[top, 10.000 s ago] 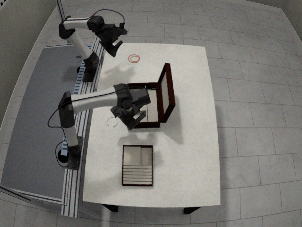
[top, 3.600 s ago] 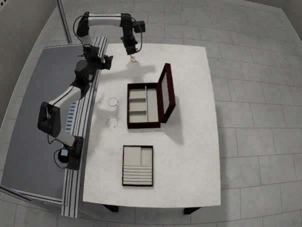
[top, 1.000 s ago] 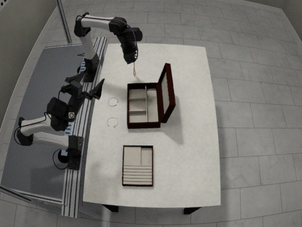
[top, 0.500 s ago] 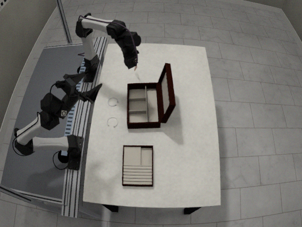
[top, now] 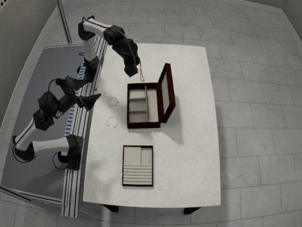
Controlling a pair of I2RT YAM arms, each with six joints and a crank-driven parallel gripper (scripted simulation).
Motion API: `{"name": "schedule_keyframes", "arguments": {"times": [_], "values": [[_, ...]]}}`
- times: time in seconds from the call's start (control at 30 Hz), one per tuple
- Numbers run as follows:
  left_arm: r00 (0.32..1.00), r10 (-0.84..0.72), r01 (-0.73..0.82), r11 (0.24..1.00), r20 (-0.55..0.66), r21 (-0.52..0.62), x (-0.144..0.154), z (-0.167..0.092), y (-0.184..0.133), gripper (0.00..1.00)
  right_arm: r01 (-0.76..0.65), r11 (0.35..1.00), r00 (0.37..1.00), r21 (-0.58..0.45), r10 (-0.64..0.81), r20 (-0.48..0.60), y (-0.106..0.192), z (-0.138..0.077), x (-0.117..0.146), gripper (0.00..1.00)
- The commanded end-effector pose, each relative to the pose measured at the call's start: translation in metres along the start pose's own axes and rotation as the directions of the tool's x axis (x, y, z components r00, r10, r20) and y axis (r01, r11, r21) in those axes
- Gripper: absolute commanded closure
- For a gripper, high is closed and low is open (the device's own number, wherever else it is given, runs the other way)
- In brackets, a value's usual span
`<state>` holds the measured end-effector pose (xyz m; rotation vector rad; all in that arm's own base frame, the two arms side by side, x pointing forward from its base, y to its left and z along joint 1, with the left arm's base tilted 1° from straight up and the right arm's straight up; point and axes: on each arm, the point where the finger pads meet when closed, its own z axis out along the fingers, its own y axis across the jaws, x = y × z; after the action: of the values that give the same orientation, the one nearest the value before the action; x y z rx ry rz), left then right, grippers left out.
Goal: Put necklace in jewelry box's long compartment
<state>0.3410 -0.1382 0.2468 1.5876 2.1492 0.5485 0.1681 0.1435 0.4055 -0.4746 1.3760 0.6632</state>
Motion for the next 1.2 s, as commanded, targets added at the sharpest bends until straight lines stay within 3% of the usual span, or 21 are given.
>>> {"name": "schedule_keyframes", "arguments": {"times": [0.0, 0.63, 1.17], "values": [[1.0, -0.029, 0.029, 0.995, 0.006, -0.095, -0.027, -0.003, 0.017, 1.0, 0.057, 0.995, 0.997, 0.081, -0.053, -0.047, -0.01, -0.009, 0.004, 0.0], [0.999, 0.033, -0.024, 0.969, 0.033, -0.247, -0.111, -0.012, 0.031, 1.0, 0.094, 0.989, 0.993, 0.115, -0.085, -0.082, -0.015, -0.015, 0.009, 0.0], [0.997, 0.052, -0.034, 0.951, 0.051, -0.307, -0.145, -0.014, 0.038, 1.0, 0.092, 0.989, 0.993, 0.115, -0.084, -0.078, -0.015, -0.015, 0.008, 0.0]]}}
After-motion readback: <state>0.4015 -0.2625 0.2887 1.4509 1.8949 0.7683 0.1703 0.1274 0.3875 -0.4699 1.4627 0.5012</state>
